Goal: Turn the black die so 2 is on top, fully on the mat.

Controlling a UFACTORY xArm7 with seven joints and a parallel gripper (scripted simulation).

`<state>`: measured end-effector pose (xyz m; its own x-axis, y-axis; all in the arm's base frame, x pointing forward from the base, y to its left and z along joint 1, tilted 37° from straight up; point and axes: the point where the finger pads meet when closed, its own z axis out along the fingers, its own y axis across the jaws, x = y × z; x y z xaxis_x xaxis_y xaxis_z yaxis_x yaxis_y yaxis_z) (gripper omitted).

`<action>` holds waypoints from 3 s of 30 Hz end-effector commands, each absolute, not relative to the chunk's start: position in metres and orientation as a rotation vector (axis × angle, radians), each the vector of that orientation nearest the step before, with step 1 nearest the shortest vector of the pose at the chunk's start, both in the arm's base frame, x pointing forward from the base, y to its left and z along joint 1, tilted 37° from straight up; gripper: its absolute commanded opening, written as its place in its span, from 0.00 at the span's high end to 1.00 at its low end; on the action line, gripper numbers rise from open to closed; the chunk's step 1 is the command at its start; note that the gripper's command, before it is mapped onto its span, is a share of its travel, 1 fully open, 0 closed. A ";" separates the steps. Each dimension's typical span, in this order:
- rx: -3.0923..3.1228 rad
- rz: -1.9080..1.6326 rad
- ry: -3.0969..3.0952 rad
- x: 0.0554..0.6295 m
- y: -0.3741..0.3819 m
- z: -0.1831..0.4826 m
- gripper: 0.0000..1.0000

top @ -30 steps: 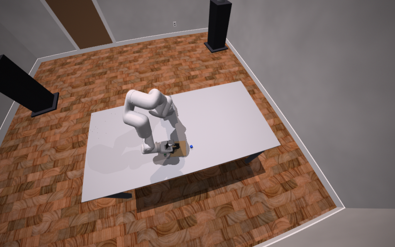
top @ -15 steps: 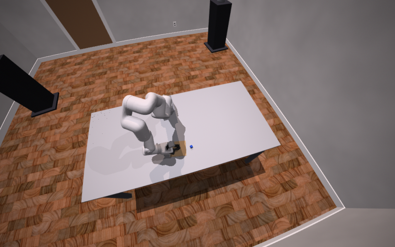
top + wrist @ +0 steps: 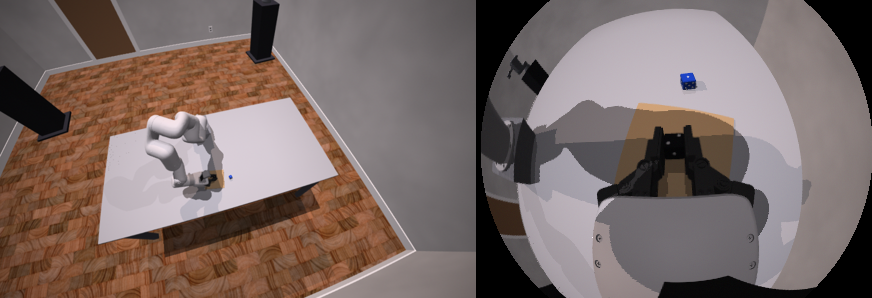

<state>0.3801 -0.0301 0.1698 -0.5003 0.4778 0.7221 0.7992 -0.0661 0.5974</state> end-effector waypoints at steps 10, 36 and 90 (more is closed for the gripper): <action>-1.378 -1.590 -1.923 0.380 -0.031 0.170 0.85; -1.378 -1.590 -1.924 0.385 -0.031 0.164 0.85; -1.378 -1.590 -1.923 0.387 -0.031 0.161 0.77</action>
<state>0.3872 -0.0302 0.1602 -0.5003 0.4777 0.7221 0.7992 -0.0662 0.5975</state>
